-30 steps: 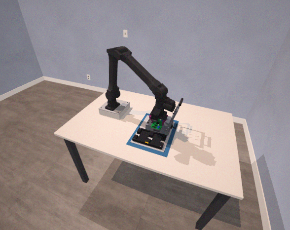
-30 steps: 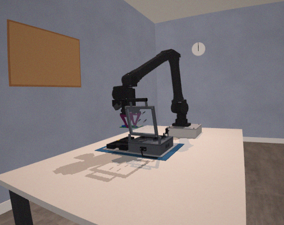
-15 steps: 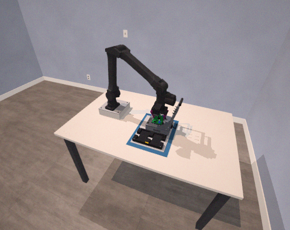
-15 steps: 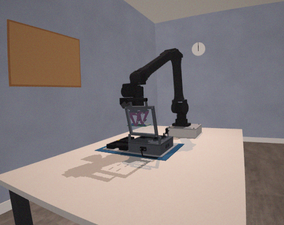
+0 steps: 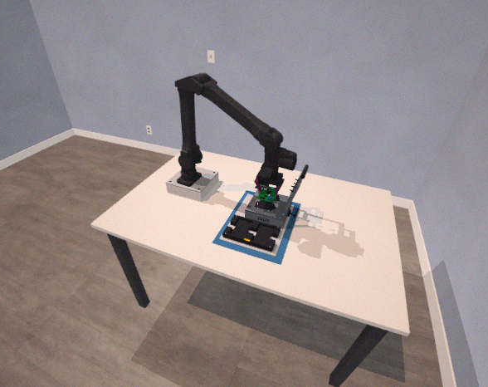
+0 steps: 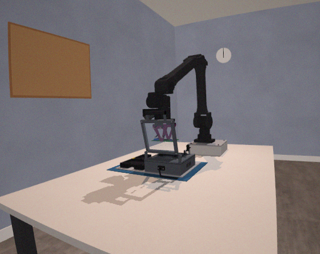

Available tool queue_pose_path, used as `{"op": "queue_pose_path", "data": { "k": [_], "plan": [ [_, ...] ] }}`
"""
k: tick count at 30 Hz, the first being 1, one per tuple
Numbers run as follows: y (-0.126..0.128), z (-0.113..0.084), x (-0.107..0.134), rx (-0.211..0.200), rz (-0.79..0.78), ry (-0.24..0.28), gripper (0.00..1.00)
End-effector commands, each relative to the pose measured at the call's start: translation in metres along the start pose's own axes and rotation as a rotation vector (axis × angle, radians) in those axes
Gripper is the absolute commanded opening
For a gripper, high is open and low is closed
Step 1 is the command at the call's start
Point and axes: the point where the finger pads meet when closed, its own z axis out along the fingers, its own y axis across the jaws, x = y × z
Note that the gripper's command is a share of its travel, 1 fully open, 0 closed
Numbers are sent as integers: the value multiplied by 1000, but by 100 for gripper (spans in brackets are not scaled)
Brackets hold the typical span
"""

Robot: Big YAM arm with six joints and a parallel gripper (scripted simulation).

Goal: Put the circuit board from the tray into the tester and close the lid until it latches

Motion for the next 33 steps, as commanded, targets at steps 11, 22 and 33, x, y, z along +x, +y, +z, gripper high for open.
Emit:
{"op": "queue_pose_path", "data": {
  "k": [11, 22, 33],
  "plan": [
    [-1, -10, 29, -35, 9, -3, 72],
    [-4, -2, 34, -10, 9, -1, 72],
    [-5, -2, 35, -10, 9, -1, 72]
  ]
}}
